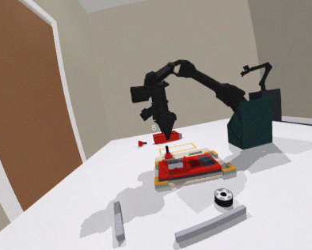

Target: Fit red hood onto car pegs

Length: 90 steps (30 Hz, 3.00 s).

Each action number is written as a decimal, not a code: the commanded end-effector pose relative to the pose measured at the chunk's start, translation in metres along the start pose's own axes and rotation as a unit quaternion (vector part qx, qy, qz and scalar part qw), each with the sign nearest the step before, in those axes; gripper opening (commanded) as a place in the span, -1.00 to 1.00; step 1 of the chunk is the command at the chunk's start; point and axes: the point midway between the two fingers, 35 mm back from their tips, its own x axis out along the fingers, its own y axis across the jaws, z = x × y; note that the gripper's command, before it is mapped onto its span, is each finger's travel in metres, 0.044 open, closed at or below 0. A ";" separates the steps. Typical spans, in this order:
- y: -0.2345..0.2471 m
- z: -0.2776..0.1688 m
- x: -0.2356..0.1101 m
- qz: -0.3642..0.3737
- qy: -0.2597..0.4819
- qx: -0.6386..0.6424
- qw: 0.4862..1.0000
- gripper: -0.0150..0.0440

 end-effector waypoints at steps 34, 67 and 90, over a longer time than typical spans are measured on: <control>0.085 -0.002 0.053 -0.007 0.003 0.087 0.996 -0.49; 0.085 -0.002 0.066 -0.008 0.003 0.087 0.996 -0.49; 0.085 -0.003 0.073 -0.006 0.006 0.090 0.996 -0.31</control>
